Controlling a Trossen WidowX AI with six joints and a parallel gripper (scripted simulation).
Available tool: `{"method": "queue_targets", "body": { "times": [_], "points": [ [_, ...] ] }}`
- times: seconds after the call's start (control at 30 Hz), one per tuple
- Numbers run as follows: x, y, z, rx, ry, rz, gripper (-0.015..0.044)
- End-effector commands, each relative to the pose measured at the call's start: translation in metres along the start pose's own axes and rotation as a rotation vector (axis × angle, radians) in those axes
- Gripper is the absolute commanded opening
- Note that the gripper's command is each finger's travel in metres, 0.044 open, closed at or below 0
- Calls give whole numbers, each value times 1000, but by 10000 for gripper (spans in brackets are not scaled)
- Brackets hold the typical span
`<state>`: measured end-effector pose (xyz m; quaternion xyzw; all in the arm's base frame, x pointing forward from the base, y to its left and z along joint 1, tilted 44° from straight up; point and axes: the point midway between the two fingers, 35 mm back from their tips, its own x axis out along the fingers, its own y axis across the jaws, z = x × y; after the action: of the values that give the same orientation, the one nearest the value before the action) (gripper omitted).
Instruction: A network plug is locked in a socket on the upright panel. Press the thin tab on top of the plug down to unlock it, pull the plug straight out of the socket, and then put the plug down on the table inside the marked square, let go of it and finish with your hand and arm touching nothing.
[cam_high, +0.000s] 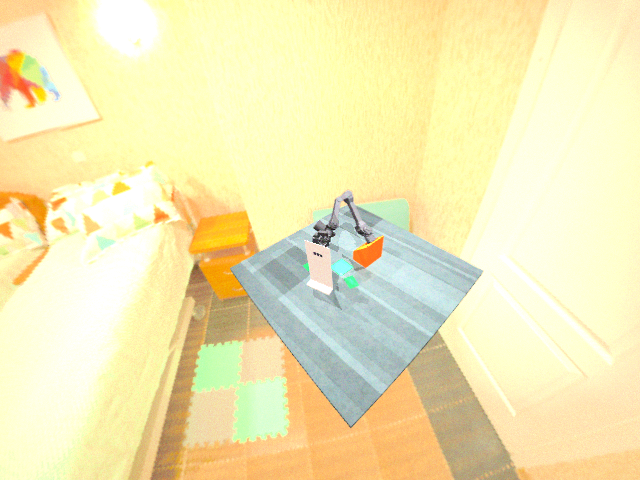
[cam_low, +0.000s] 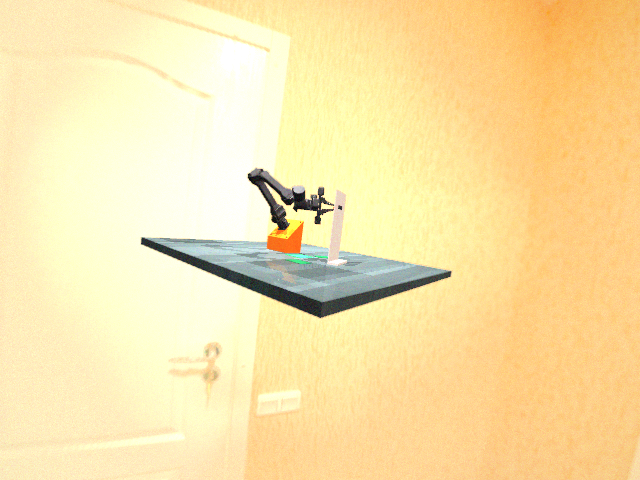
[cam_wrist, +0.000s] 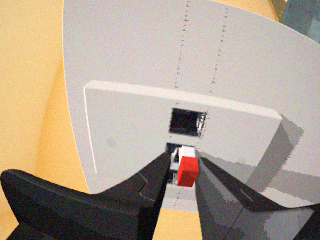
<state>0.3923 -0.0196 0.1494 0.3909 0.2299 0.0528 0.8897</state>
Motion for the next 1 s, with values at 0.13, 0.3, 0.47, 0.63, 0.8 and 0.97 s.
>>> {"method": "queue_targets", "body": {
  "times": [0.13, 0.3, 0.47, 0.63, 0.8, 0.97],
  "points": [
    [0, -1, 0, 7, -2, -4, 24],
    [0, -1, 0, 7, -2, -4, 0],
    [-1, -1, 0, 7, -2, -4, 0],
    [-3, -1, -1, 7, -2, -4, 0],
    [-6, -1, -2, 7, -2, -5, 0],
    [-8, -1, -2, 7, -1, -5, 0]
  ]
}}
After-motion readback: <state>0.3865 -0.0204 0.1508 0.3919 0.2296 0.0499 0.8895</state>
